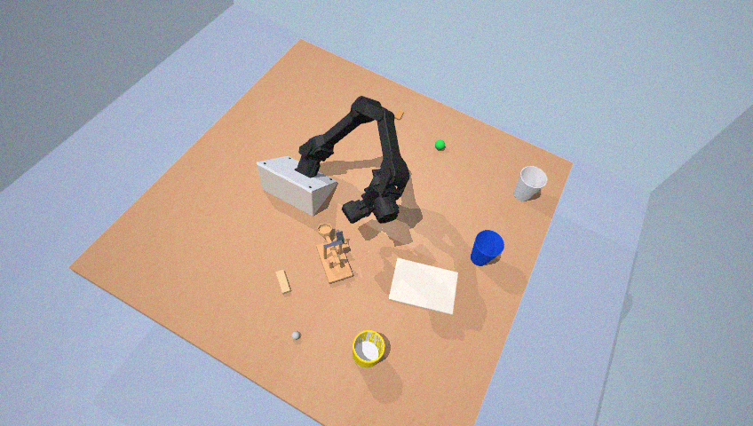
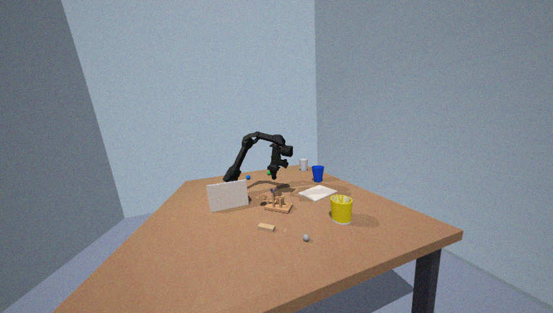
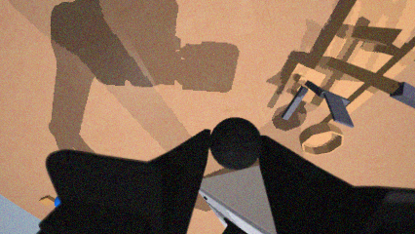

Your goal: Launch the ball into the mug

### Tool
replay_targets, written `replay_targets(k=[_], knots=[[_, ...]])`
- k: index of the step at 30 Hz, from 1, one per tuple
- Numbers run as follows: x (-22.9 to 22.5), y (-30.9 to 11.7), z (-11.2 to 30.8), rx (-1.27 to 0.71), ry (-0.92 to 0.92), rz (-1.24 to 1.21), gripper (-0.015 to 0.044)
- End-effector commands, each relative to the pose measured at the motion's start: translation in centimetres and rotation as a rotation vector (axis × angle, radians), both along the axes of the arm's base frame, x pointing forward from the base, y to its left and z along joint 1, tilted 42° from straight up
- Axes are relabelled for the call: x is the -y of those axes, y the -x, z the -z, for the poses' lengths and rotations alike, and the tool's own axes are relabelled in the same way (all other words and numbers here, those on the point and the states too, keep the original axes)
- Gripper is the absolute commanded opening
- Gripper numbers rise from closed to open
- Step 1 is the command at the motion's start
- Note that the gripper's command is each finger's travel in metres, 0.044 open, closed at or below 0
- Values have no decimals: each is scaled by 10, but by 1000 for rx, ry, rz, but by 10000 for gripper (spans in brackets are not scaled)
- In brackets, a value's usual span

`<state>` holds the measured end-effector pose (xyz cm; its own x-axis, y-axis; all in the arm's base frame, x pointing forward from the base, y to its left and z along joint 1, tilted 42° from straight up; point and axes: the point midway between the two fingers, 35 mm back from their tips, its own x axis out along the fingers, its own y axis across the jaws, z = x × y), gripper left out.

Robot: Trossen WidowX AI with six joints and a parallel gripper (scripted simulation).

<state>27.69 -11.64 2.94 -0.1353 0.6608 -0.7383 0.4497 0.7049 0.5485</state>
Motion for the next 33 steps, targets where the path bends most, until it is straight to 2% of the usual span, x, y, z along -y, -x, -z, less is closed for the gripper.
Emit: replay_targets(k=[1, 15, 33], knots=[[19, 24, 24, -71, -26, 31, 0], [48, 102, 83, -257, -158, 114, 0], [35, 102, 99, -259, -161, 115, 0]])
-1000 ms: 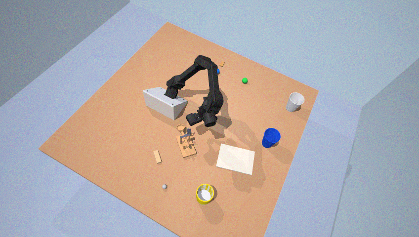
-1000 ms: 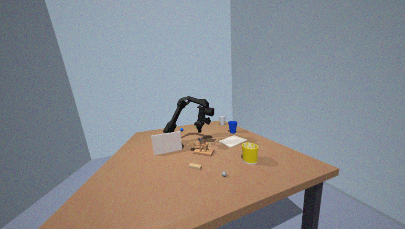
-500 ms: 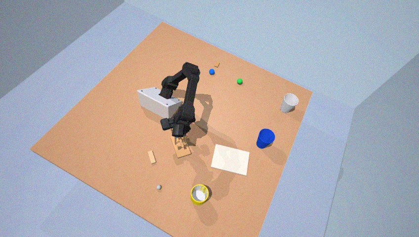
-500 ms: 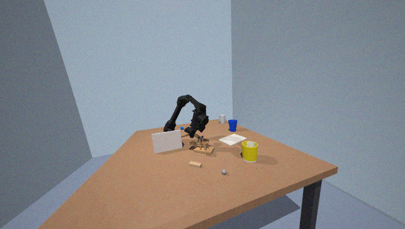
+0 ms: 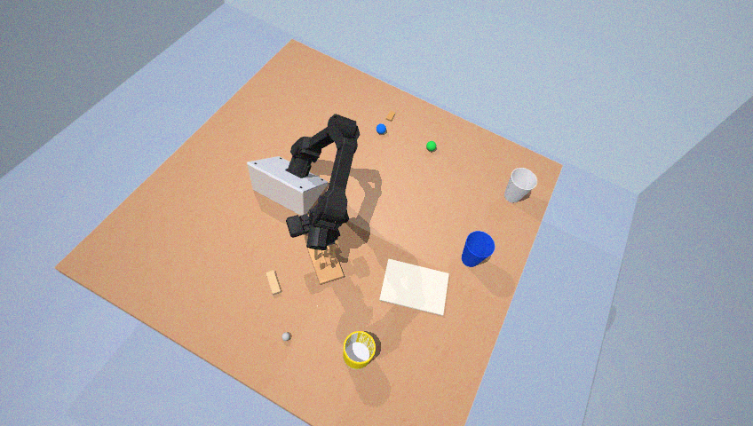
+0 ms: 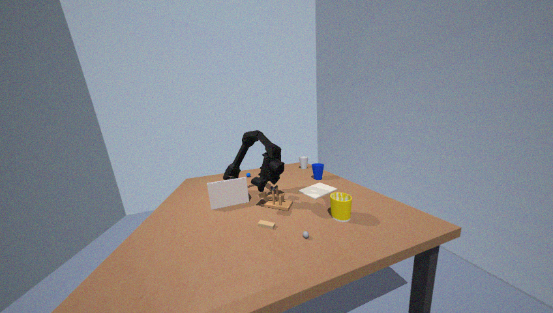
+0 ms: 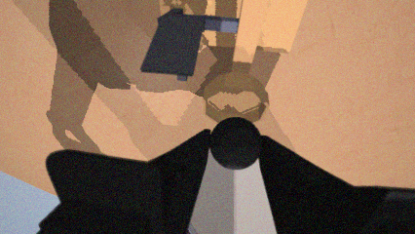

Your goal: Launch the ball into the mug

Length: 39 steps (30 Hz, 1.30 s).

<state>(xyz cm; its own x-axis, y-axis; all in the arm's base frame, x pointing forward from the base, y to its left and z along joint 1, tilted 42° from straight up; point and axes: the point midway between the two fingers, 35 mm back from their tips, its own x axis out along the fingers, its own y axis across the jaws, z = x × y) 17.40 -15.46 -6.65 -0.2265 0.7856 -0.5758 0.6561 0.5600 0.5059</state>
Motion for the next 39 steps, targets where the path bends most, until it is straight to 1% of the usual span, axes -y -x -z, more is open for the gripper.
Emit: replay_targets(k=[1, 7, 13, 23, 25, 28, 30, 33, 34, 39], knots=[[-4, -1, 5, -1, -2, 6, 0], [-9, -2, 11, -1, -2, 6, 0], [-6, -1, 7, 1, 0, 1, 0], [-3, -1, 5, 3, 5, 2, 263], [14, -2, -13, 21, 38, 12, 315], [49, 2, -57, 54, 118, 37, 394], [60, 6, -76, 65, 150, 46, 440], [63, 7, -81, 68, 159, 49, 440], [55, 1, -63, 62, 138, 51, 440], [88, -26, -43, 107, 263, 118, 440]])
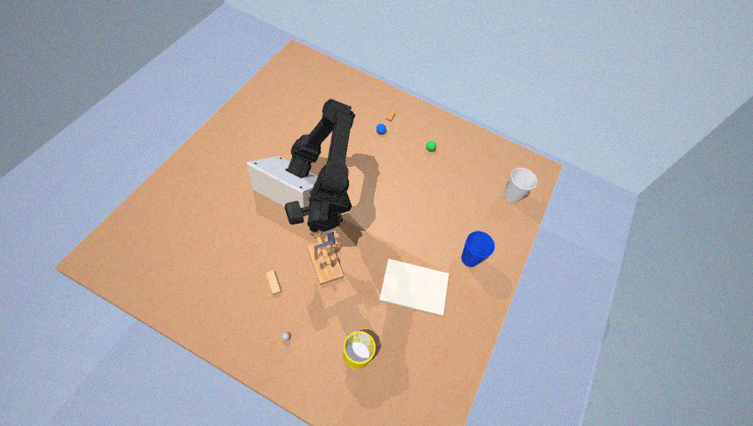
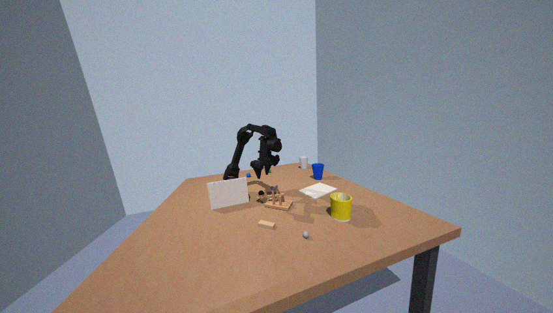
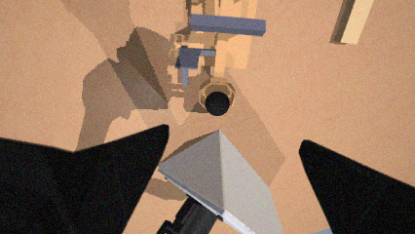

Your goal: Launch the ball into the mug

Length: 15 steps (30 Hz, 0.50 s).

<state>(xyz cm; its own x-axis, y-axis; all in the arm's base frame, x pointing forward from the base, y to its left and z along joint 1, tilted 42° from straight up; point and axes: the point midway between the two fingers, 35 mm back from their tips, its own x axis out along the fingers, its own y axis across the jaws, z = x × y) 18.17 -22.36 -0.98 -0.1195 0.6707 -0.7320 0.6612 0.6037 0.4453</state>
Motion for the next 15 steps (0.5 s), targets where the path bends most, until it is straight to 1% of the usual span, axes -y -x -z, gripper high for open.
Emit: replay_targets(k=[1, 8, 15], knots=[[26, -25, 18, 41, 96, 60, 440], [81, -72, 40, 129, 280, 181, 440], [134, -120, 50, 233, 442, 313, 440]])
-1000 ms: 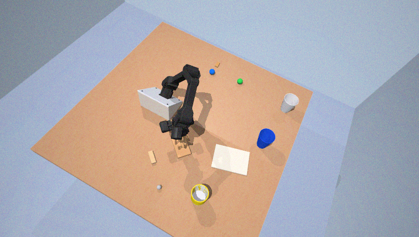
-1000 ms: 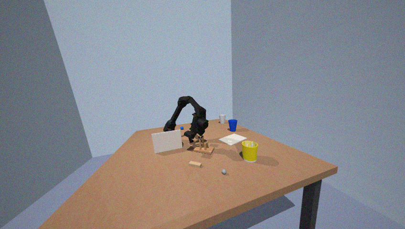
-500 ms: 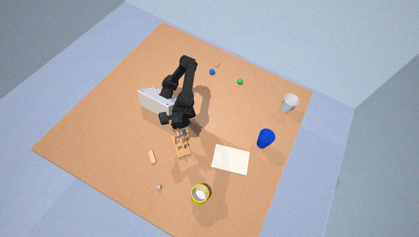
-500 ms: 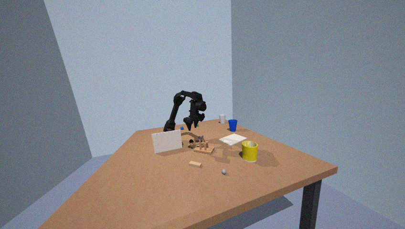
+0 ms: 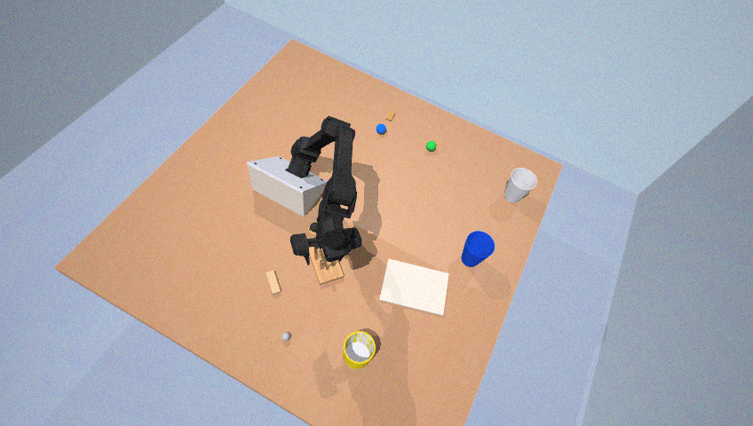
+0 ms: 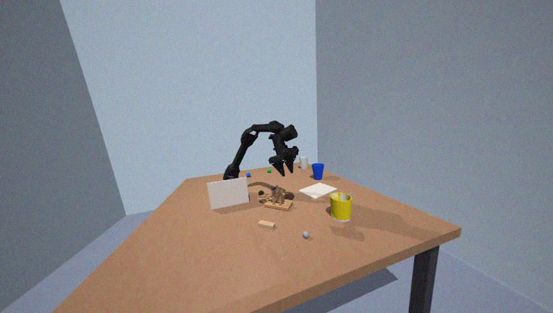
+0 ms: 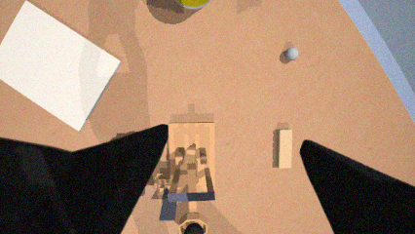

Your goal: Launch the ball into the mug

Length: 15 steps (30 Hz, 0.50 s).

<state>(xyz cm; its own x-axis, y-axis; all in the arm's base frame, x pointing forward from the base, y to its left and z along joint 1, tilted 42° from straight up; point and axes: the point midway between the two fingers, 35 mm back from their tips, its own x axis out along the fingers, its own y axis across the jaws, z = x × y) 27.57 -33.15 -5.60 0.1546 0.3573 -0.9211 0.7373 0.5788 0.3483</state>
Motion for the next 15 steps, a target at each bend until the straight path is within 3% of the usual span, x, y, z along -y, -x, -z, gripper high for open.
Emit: replay_targets(k=[1, 11, 15], knots=[[33, -33, 5, 80, 98, 83, 440], [100, -100, -3, 287, 280, 254, 440], [109, -109, -6, 320, 302, 277, 440]])
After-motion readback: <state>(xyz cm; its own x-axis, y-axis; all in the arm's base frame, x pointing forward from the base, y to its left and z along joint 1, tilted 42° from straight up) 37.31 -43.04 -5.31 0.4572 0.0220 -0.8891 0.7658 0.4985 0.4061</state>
